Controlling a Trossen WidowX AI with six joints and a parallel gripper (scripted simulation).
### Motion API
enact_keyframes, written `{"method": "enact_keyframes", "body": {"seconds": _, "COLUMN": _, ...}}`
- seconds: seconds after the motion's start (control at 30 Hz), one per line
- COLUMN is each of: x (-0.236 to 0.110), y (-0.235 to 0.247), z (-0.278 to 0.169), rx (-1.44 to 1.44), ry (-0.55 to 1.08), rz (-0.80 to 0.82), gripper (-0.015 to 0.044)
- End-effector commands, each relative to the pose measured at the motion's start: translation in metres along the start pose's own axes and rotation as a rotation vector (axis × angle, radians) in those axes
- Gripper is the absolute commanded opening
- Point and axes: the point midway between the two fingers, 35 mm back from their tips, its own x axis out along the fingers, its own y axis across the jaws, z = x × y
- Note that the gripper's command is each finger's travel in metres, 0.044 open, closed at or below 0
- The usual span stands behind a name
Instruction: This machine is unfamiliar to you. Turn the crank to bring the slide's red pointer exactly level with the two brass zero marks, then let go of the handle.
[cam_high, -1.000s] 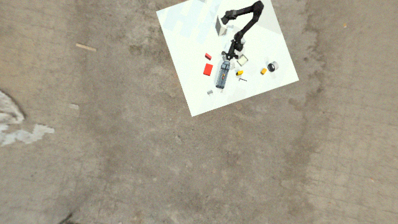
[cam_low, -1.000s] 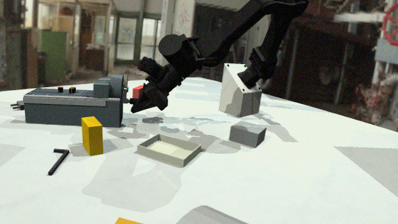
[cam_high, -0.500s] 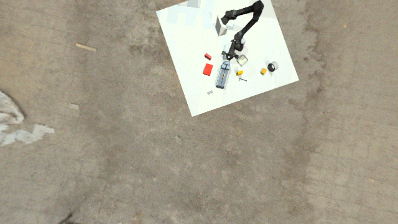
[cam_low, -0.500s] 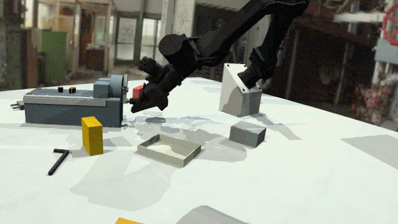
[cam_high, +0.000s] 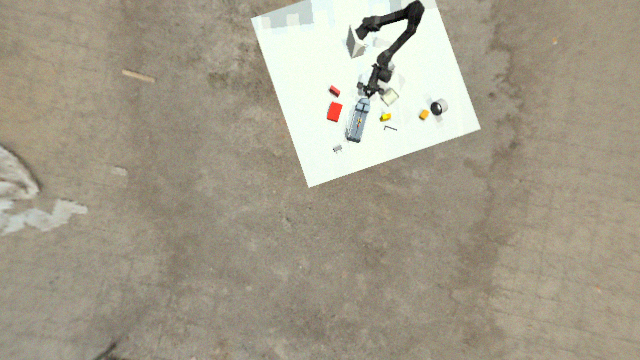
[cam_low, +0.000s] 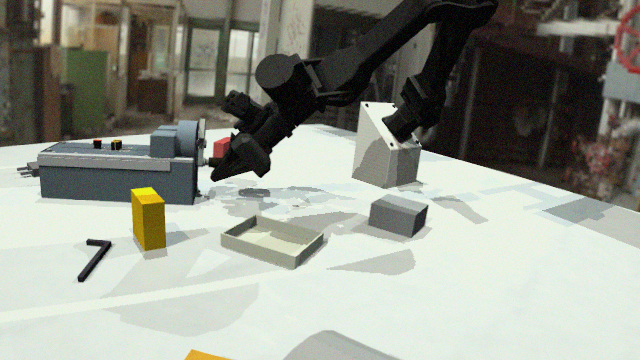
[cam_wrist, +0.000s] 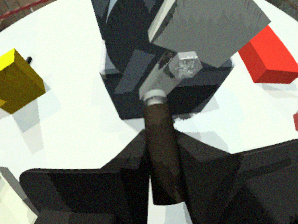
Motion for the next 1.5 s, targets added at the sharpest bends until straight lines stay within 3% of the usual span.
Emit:
{"method": "enact_keyframes", "body": {"seconds": 0.0, "x": -0.003, "y": 0.008, "z": 0.003, "rx": -0.003, "ry": -0.005, "rz": 0.021, "gripper": 0.0000}}
{"method": "enact_keyframes", "body": {"seconds": 1.47, "x": -0.015, "y": 0.017, "z": 0.013, "rx": -0.004, "ry": -0.006, "rz": 0.021, "gripper": 0.0000}}
